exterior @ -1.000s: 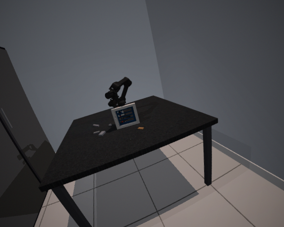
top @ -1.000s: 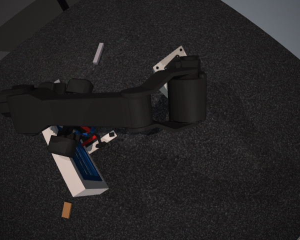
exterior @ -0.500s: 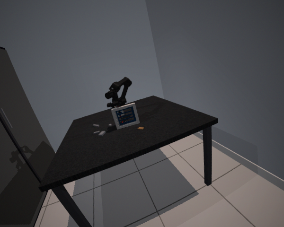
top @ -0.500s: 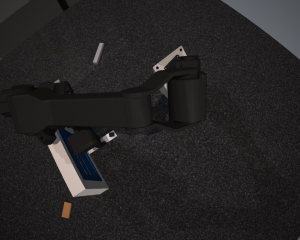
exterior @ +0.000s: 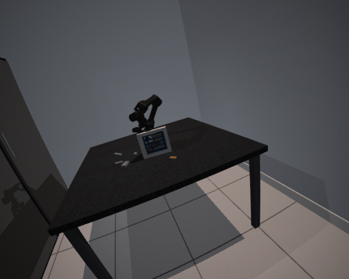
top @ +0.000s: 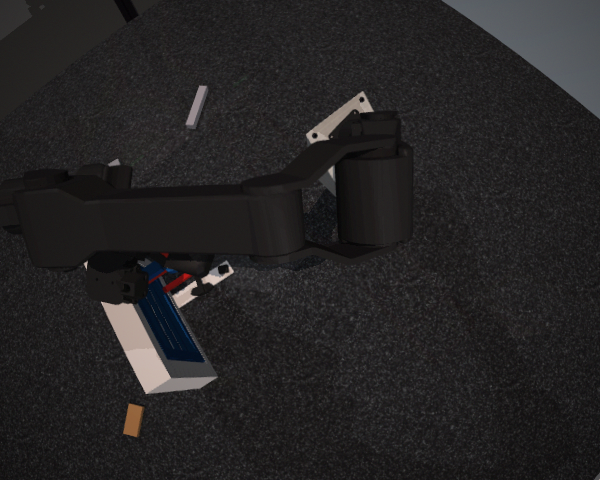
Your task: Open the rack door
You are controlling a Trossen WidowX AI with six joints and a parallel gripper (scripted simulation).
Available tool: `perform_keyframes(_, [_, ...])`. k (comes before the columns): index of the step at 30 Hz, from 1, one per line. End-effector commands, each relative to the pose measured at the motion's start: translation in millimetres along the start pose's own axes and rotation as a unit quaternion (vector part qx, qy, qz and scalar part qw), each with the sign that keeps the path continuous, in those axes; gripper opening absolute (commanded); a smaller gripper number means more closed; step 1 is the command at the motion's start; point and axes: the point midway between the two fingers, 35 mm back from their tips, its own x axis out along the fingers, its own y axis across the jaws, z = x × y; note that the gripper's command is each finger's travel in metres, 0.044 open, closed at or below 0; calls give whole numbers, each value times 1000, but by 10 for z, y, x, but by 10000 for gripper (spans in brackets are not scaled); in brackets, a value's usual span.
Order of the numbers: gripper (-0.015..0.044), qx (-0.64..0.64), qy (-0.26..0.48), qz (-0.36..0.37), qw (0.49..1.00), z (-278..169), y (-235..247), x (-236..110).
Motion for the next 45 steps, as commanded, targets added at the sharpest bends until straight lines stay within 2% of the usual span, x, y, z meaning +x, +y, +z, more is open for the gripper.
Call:
perform_keyframes(1, [288,-107,-1,0,994,0,1,0])
perform_keyframes(9, [288,-301,-1,0,954,0,0,0])
perform_keyframes(17, [288,-479,-1,0,878,0,1,1])
perform_keyframes(25, [288,-493,-1,0,870,0,1,1])
perform_keyframes(33, [78,-493,-1,0,870,0,1,1])
perform_keyframes(42, [18,-493,-1,0,870,0,1,1])
perform_keyframes(45, [16,-493,-1,0,870,0,1,1])
